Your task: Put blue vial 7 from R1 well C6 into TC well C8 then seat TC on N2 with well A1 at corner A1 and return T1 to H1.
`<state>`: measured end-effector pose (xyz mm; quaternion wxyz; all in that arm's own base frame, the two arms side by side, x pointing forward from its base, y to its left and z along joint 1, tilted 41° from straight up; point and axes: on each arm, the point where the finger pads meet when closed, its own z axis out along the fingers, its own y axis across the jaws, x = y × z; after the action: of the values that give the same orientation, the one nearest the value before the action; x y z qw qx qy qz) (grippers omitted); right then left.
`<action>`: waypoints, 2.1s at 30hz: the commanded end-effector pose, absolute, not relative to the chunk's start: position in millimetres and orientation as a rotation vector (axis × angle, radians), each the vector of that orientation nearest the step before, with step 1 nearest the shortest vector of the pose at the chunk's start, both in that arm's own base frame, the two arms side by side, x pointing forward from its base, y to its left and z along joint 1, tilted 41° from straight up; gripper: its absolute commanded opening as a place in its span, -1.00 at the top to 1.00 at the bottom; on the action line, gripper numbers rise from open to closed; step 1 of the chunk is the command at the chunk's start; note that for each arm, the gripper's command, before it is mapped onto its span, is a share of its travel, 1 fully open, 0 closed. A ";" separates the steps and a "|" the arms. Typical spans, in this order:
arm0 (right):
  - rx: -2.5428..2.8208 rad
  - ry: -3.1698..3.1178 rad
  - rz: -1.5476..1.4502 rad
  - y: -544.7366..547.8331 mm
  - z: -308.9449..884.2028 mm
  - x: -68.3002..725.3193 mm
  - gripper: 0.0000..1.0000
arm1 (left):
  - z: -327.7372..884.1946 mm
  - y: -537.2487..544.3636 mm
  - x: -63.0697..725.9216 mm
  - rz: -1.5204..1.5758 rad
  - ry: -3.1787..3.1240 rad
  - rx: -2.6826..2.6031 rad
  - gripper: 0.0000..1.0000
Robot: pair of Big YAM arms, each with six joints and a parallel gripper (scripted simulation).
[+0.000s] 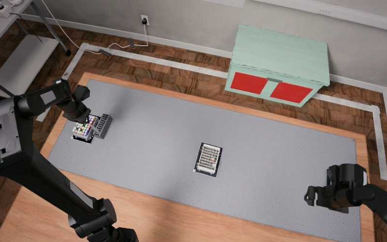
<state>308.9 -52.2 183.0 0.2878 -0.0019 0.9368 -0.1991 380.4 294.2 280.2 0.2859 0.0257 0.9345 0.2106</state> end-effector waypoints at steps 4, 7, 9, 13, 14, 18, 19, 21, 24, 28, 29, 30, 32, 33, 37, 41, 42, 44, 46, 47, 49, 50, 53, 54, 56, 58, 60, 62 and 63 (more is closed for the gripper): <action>0.006 2.478 -0.523 -51.4 193.4 314.3 -1.00 | 266.9 288.0 386.2 0.532 2.524 0.076 0.52; 0.006 2.478 -0.523 -51.4 193.4 314.3 -1.00 | 266.9 287.7 386.4 0.533 2.524 0.077 0.52; 0.006 2.478 -0.523 -51.4 193.4 314.3 -1.00 | 267.0 287.6 386.6 0.533 2.523 0.077 0.52; 0.006 2.478 -0.523 -51.4 193.4 314.3 -1.00 | 267.0 287.3 386.8 0.534 2.522 0.077 0.52; 0.006 2.478 -0.523 -51.4 193.4 314.3 -1.00 | 267.0 287.3 386.8 0.534 2.522 0.077 0.52; 0.006 2.478 -0.523 -51.4 193.4 314.3 -1.00 | 267.0 287.2 387.0 0.535 2.522 0.077 0.52; 0.006 2.478 -0.523 -51.4 193.4 314.3 -1.00 | 267.0 287.2 387.0 0.535 2.522 0.077 0.52; 0.006 2.478 -0.523 -51.4 193.4 314.3 -1.00 | 267.1 287.1 387.0 0.535 2.521 0.078 0.52; 0.006 2.478 -0.523 -51.4 193.4 314.3 -1.00 | 267.1 287.0 387.1 0.536 2.520 0.077 0.52; 0.006 2.478 -0.523 -51.4 193.4 314.3 -1.00 | 267.8 287.1 387.5 0.537 2.519 0.077 0.52; 0.006 2.478 -0.523 -51.4 193.4 314.3 -1.00 | 270.5 287.8 388.5 0.540 2.515 0.077 0.52; 0.006 2.478 -0.523 -51.4 193.4 314.3 -1.00 | 271.6 288.0 388.9 0.541 2.513 0.077 0.52; 0.006 2.478 -0.523 -51.4 193.4 314.3 -1.00 | 273.1 288.4 389.4 0.543 2.511 0.078 0.52; 0.006 2.478 -0.523 -51.4 193.4 314.3 -1.00 | 273.8 288.5 389.7 0.544 2.510 0.078 0.52; 0.006 2.478 -0.523 -51.4 193.4 314.3 -1.00 | 275.2 288.9 390.2 0.545 2.508 0.078 0.52; 0.006 2.478 -0.523 -51.4 193.4 314.3 -1.00 | 278.1 289.5 391.2 0.548 2.504 0.078 0.52; 0.006 2.478 -0.523 -51.4 193.4 314.3 -1.00 | 278.8 289.7 391.4 0.549 2.503 0.078 0.52; 0.006 2.478 -0.523 -51.4 193.4 314.3 -1.00 | 280.3 290.1 391.9 0.550 2.501 0.078 0.52; 0.006 2.478 -0.523 -51.4 193.4 314.3 -1.00 | 281.7 290.4 392.4 0.552 2.499 0.078 0.52; 0.006 2.478 -0.523 -51.4 193.4 314.3 -1.00 | 282.5 290.6 392.6 0.553 2.498 0.078 0.52; 0.006 2.478 -0.523 -51.4 193.4 314.3 -1.00 | 283.9 290.9 393.1 0.554 2.496 0.078 0.52; 0.006 2.478 -0.523 -51.4 193.4 314.3 -1.00 | 284.6 291.1 393.3 0.555 2.495 0.078 0.52; 0.006 2.478 -0.523 -51.4 193.4 314.3 -1.00 | 285.4 291.2 393.6 0.556 2.494 0.078 0.52; 0.006 2.478 -0.523 -51.4 193.4 314.3 -1.00 | 286.1 291.4 393.8 0.556 2.493 0.078 0.52; 0.006 2.478 -0.523 -51.4 193.4 314.3 -1.00 | 287.5 291.8 394.3 0.558 2.491 0.078 0.52; 0.006 2.478 -0.523 -51.4 193.4 314.3 -1.00 | 289.0 292.1 394.7 0.559 2.489 0.078 0.52; 0.006 2.478 -0.523 -51.4 193.4 314.3 -1.00 | 290.4 292.4 395.2 0.561 2.487 0.078 0.52; 0.006 2.478 -0.523 -51.4 193.4 314.3 -1.00 | 291.6 292.7 395.6 0.562 2.486 0.078 0.52; 0.006 2.478 -0.523 -51.4 193.4 314.3 -1.00 | 291.6 292.7 395.6 0.561 2.486 0.078 0.52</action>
<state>308.9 -52.2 183.0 0.2878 -0.0019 0.9368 -0.1991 381.4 291.4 278.0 0.2846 0.0263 0.9352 0.2090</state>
